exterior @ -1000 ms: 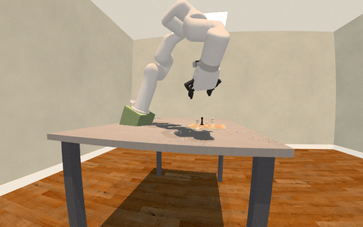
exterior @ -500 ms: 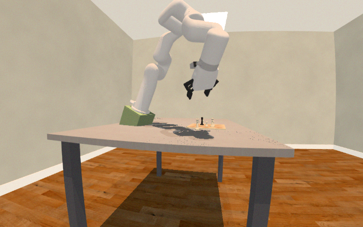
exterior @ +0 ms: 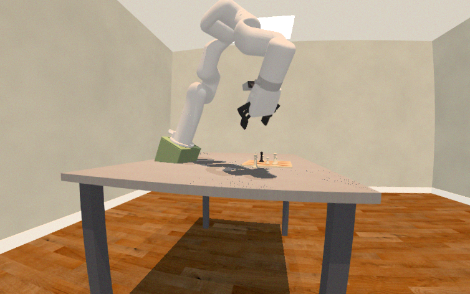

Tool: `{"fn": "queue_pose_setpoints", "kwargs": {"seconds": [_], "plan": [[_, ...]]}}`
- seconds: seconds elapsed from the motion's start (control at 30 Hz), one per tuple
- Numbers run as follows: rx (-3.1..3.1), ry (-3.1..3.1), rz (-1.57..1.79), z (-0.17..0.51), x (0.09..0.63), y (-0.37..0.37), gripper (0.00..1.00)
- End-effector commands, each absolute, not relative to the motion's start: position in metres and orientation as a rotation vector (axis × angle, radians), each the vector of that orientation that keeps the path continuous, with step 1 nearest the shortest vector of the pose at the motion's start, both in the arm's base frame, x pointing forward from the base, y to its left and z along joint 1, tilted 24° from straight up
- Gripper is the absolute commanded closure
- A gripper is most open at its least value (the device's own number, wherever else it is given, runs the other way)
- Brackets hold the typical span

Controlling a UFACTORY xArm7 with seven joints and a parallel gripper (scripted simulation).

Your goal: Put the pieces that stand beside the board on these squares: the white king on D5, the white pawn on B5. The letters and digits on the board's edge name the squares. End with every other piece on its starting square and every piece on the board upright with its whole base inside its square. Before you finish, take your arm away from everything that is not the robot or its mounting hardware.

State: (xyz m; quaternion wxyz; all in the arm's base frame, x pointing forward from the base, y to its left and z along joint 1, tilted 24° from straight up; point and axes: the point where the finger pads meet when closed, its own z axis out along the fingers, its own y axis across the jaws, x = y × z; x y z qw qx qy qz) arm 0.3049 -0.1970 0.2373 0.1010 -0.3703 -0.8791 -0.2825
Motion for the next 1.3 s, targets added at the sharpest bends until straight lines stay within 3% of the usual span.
{"fn": "queue_pose_setpoints", "kwargs": {"seconds": [0.0,0.27,0.33,1.27], "plan": [[-1.092,-2.618,-0.818,0.237,0.304,-0.197,0.00],[-1.092,-2.618,-0.818,0.237,0.304,-0.197,0.00],[-0.891,-2.838,-0.615,0.228,0.294,-0.188,0.00],[-0.774,-2.941,-0.512,0.225,0.292,-0.184,0.00]]}}
